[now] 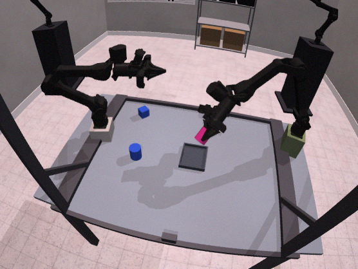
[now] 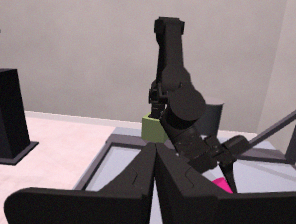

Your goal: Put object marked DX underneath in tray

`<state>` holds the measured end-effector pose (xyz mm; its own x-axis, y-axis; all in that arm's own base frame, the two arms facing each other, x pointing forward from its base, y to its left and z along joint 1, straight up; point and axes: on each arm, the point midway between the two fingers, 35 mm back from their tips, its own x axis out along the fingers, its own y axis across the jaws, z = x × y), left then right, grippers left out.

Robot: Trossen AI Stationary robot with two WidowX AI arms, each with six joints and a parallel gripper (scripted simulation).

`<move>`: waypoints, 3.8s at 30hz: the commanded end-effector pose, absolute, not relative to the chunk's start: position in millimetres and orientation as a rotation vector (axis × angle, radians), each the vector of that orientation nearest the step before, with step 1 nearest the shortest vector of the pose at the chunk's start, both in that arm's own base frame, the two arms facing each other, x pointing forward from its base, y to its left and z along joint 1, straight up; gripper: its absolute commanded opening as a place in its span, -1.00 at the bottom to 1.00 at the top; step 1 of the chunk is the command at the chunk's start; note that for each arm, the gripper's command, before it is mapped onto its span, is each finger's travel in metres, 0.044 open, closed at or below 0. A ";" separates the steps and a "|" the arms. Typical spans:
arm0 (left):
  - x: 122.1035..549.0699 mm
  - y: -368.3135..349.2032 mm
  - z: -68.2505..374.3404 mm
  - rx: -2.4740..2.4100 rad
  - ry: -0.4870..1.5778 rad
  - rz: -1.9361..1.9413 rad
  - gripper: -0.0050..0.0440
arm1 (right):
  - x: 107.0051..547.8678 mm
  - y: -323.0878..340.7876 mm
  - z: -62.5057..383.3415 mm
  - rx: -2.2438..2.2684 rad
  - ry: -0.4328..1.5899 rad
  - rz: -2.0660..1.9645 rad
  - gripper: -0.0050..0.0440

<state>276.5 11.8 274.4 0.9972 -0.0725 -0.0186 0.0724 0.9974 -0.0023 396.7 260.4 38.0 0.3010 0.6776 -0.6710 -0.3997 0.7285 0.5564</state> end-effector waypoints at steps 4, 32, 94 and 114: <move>276.2 11.5 282.1 0.003 0.001 -0.073 -1.00 | 414.8 271.4 39.7 0.421 1.148 0.584 -0.01; 276.2 11.5 282.1 0.003 0.001 -0.073 -1.00 | 436.6 284.8 5.9 0.748 1.422 -0.042 -0.01; 276.2 11.5 282.1 0.003 0.001 -0.073 -1.00 | 431.5 282.1 -42.2 1.038 1.307 -0.988 -0.01; 276.2 11.5 282.1 0.003 0.001 -0.073 -1.00 | 434.4 284.3 -53.0 1.049 1.305 -0.970 0.09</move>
